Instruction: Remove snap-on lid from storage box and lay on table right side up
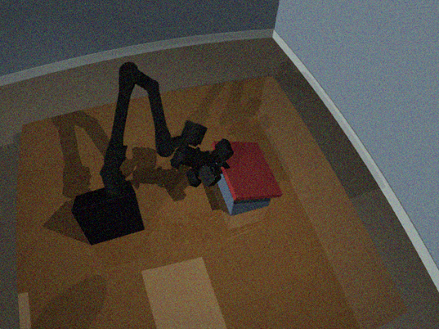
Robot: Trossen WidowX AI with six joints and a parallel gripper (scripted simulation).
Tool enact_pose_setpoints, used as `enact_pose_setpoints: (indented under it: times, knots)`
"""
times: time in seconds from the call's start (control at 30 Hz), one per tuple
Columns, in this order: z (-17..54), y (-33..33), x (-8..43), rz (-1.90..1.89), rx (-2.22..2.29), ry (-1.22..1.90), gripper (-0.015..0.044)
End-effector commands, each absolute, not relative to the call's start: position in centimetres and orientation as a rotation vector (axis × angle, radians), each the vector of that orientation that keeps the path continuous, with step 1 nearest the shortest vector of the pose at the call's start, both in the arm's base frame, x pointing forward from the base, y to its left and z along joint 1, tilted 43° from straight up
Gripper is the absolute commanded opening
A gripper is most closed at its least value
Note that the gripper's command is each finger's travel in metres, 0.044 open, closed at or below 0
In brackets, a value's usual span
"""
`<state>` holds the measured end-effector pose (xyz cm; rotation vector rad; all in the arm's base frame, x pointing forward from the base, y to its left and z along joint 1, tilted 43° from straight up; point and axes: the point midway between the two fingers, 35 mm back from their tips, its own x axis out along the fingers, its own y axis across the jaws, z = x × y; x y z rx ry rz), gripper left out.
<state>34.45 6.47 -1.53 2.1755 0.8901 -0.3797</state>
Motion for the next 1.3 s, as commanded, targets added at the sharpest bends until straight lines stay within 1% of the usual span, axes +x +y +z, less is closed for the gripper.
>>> enact_pose_setpoints:
  times: [0.0,1.27]
  knots:
    - [-0.8,5.9,34.9,-0.366,2.175,0.879,0.0]
    - [2.8,2.7,38.2,-0.365,2.173,0.877,0.0]
